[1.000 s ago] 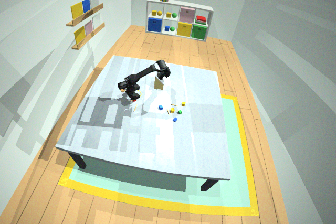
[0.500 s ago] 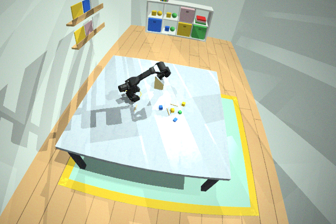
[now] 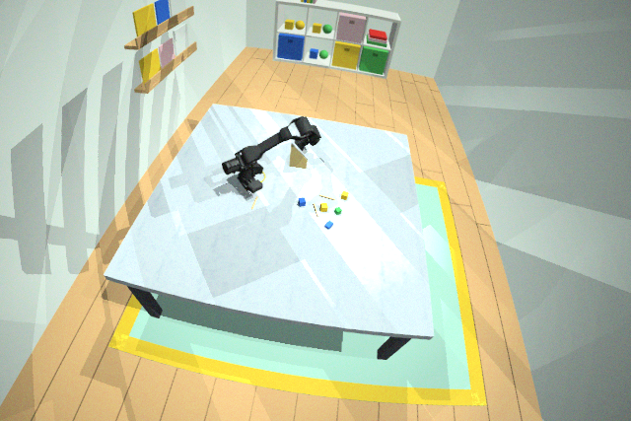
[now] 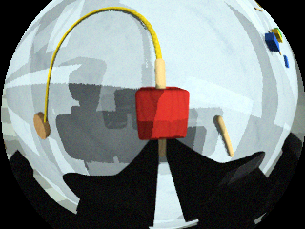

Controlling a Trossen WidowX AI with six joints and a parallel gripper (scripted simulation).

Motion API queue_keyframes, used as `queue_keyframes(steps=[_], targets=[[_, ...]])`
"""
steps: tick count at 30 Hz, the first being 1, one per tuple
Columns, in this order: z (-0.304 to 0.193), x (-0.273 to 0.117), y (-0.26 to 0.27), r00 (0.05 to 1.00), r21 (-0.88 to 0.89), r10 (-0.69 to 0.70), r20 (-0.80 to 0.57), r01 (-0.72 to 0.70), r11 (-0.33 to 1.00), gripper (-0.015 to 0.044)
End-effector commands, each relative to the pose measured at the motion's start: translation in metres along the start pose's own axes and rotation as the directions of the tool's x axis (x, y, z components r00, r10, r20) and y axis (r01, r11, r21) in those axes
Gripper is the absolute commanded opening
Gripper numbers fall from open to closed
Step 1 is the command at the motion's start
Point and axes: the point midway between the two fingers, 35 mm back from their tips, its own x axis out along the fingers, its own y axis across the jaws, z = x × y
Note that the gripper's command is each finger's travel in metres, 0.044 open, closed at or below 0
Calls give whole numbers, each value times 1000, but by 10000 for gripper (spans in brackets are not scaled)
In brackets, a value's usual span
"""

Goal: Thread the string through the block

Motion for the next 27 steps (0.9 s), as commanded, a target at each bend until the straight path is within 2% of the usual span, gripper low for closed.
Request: queue_keyframes(steps=[1, 11, 27], targets=[[0, 0, 0, 1000, -1, 0, -1, 0, 1000, 0], [0, 1, 1, 998, 9, -3, 63, 2, 1000, 0], [-7, 0, 1, 998, 10, -7, 64, 6, 1000, 0]])
